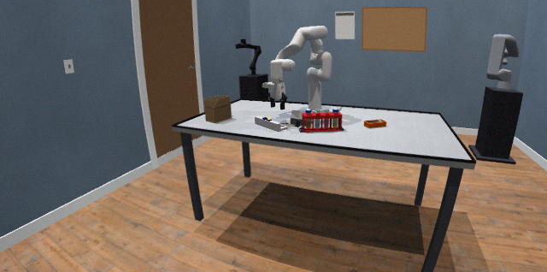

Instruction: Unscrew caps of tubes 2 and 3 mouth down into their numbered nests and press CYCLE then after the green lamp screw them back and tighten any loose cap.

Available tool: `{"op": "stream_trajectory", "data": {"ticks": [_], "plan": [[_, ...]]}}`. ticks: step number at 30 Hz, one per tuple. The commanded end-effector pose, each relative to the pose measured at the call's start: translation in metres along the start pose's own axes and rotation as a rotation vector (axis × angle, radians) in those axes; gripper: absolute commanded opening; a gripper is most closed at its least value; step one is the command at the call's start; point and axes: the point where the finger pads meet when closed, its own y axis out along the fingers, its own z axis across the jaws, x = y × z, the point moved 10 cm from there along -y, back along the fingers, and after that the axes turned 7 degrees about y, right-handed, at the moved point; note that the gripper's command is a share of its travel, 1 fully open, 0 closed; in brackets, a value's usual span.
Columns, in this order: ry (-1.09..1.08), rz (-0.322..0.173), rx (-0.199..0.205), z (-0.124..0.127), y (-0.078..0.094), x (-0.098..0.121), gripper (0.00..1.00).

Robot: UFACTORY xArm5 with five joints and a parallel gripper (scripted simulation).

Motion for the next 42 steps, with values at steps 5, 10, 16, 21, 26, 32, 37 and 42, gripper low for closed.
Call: {"op": "stream_trajectory", "data": {"ticks": [5,10,16,21,26,32,37,42], "plan": [[-0.006,-0.004,0.001,0.0161,0.0032,-0.0326,1.00],[-0.006,-0.004,0.001,0.0161,0.0032,-0.0325,1.00],[-0.006,-0.004,0.001,0.0161,0.0032,-0.0326,1.00],[-0.006,-0.004,0.001,0.0161,0.0032,-0.0325,1.00],[-0.006,-0.004,0.001,0.0161,0.0032,-0.0325,1.00],[-0.006,-0.004,0.001,0.0161,0.0032,-0.0325,1.00],[-0.006,-0.004,0.001,0.0161,0.0032,-0.0325,1.00],[-0.006,-0.004,0.001,0.0161,0.0032,-0.0325,1.00]]}}
